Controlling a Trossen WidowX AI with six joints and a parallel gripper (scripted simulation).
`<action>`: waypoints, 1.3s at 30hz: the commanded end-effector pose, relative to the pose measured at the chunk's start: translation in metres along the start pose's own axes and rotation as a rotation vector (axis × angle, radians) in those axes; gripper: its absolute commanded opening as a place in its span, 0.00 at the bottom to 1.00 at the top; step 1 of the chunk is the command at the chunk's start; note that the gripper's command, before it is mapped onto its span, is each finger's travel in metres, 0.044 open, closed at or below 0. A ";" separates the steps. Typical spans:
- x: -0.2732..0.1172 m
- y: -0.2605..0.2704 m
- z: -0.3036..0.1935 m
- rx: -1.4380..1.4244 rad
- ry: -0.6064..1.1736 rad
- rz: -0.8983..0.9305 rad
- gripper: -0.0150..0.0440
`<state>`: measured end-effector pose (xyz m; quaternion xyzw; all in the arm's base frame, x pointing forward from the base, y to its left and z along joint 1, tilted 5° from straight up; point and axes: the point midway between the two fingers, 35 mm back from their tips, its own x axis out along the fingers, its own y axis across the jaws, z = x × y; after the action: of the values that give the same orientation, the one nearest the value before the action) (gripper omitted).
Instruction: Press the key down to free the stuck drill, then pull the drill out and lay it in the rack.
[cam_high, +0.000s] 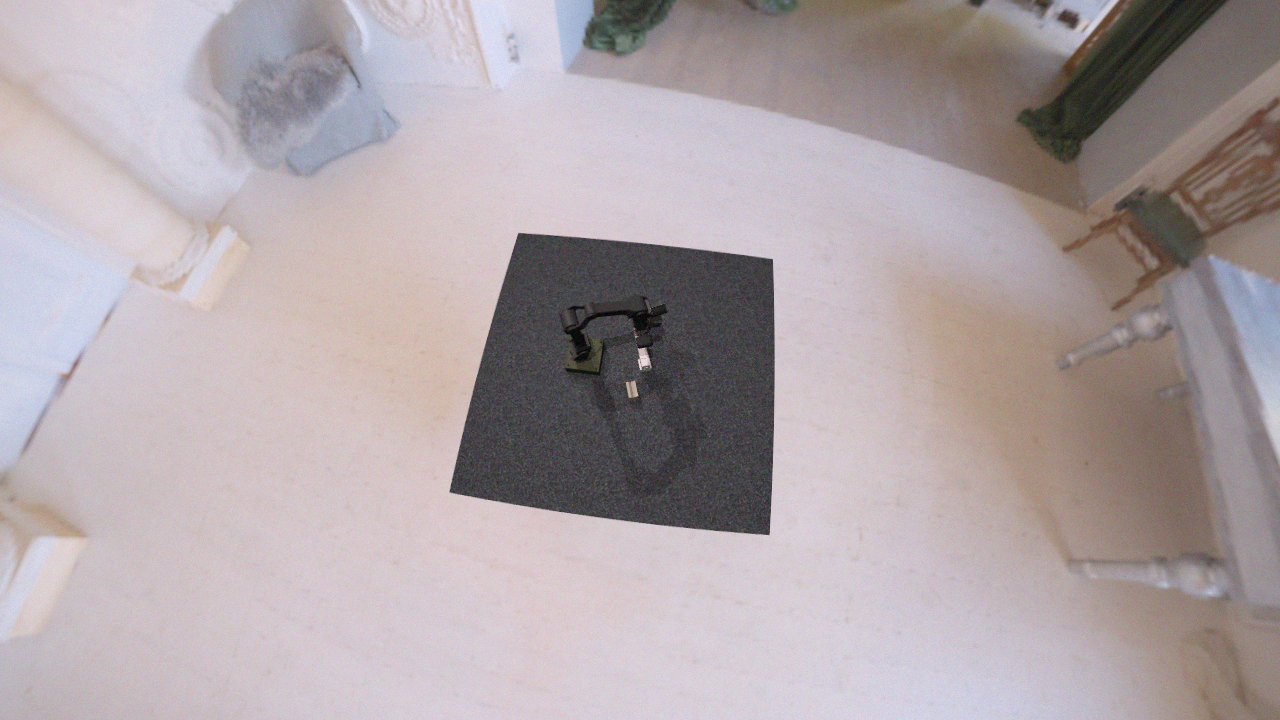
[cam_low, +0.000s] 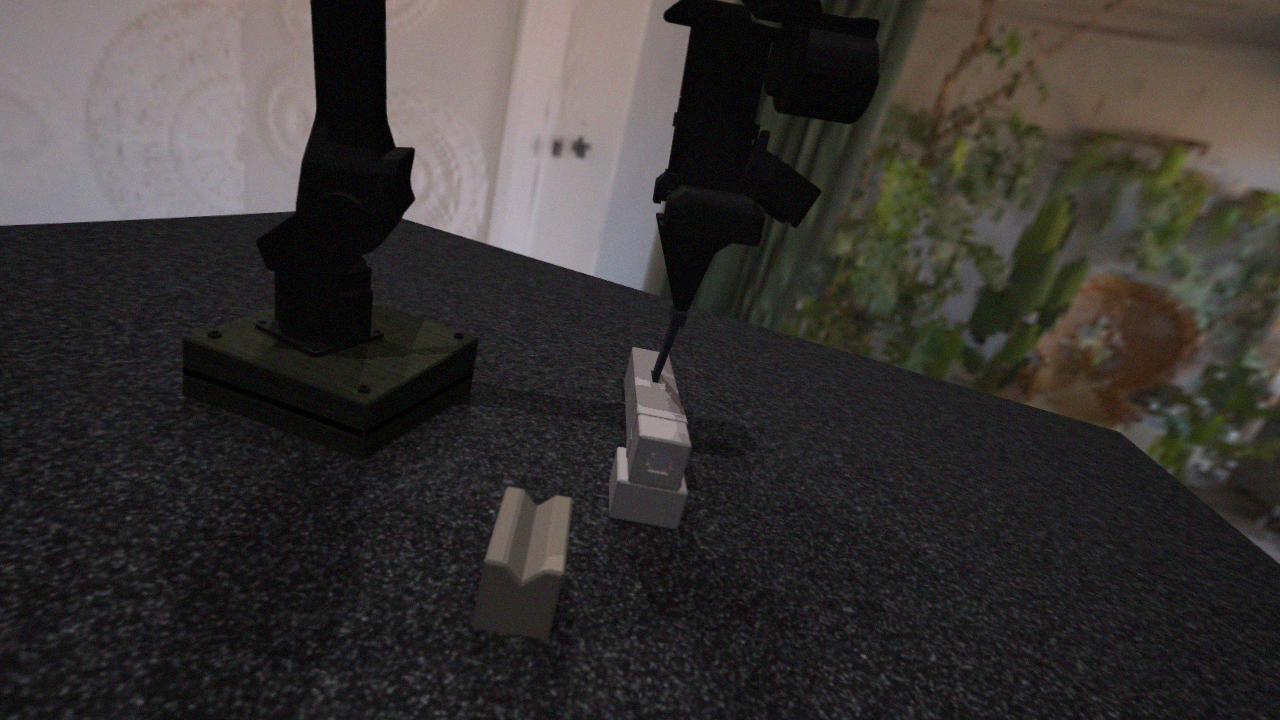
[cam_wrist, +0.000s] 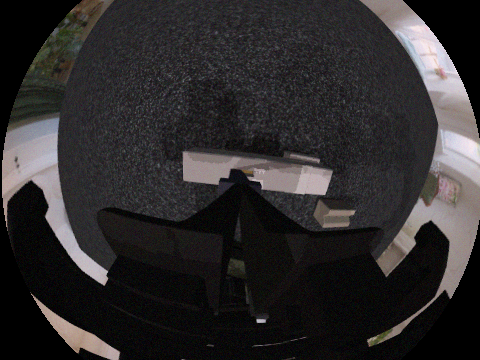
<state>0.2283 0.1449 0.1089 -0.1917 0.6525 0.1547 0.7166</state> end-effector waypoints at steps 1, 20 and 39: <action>0.022 0.000 -0.008 -0.008 0.062 -0.006 0.25; 0.025 0.000 -0.009 -0.008 0.062 -0.006 0.25; 0.026 0.001 -0.009 -0.008 0.062 -0.006 0.25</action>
<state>0.2279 0.1445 0.1073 -0.1907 0.6497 0.1558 0.7192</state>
